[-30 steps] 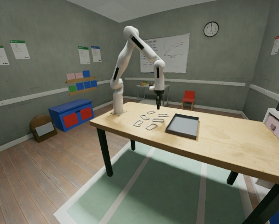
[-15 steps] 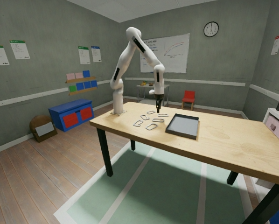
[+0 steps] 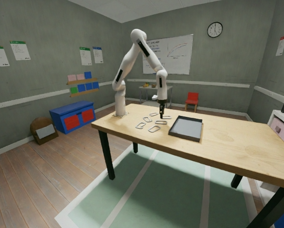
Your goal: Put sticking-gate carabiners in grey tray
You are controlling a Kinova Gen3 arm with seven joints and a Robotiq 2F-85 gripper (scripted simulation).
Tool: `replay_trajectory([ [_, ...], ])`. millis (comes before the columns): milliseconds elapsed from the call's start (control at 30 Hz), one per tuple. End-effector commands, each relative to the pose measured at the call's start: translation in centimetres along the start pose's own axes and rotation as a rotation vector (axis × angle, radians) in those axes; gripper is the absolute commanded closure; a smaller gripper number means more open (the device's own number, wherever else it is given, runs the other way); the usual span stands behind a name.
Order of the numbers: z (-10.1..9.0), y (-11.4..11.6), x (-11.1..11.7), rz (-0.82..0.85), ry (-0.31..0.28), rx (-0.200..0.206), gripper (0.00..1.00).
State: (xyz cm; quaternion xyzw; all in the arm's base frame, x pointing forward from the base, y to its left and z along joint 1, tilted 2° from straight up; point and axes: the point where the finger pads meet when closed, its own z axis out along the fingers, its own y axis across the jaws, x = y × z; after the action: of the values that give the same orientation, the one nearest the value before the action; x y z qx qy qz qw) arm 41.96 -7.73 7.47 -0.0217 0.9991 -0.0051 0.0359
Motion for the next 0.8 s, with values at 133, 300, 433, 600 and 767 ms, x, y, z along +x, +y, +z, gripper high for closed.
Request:
replay_trajectory([
  [133, 2.7, 0.2, 0.9, 0.000, 0.030, -0.005, 0.00],
  [300, 2.7, 0.2, 0.9, 0.000, 0.030, -0.005, 0.00],
  [433, 4.9, 0.1, 0.9, 0.000, 0.024, -0.004, 0.00],
  [600, 4.9, 0.1, 0.9, 0.000, 0.024, -0.004, 0.00],
  [767, 4.9, 0.1, 0.9, 0.000, 0.024, -0.004, 0.00],
])
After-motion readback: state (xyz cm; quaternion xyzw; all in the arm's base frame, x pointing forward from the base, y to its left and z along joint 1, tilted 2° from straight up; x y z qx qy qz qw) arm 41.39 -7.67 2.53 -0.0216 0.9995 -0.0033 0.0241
